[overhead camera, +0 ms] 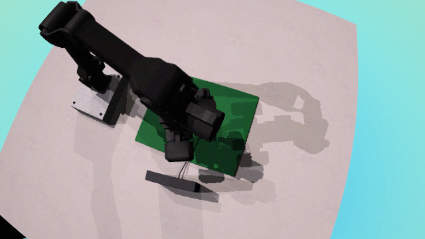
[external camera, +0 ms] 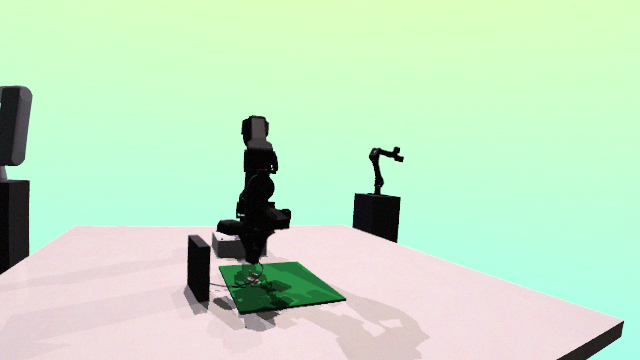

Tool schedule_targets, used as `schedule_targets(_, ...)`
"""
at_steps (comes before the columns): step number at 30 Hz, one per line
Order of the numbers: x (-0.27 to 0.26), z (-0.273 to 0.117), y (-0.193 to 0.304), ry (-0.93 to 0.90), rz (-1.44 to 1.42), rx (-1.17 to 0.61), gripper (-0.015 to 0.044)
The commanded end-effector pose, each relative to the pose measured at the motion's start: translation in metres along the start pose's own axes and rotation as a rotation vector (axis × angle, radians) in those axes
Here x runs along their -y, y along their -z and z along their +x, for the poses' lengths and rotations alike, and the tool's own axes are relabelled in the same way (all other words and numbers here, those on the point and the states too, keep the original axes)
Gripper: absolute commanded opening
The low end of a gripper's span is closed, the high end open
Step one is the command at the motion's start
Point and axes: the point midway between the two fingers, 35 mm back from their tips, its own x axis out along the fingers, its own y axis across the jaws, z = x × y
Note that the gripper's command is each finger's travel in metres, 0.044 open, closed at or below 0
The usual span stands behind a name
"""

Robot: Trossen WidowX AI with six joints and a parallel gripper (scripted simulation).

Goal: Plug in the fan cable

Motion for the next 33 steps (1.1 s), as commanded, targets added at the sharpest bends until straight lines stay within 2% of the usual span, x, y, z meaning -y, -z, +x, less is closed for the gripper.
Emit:
schedule_targets(1, 0.0, -0.002, -0.003, 0.0, -0.009, 0.005, 0.0)
schedule_targets(20, 0.001, -0.002, -0.007, 0.0, -0.004, 0.006, 0.0)
schedule_targets(25, 0.001, 0.02, -0.007, 0.0, 0.001, 0.005, 0.0)
schedule_targets(33, 0.001, 0.02, -0.007, 0.0, 0.001, 0.005, 0.0)
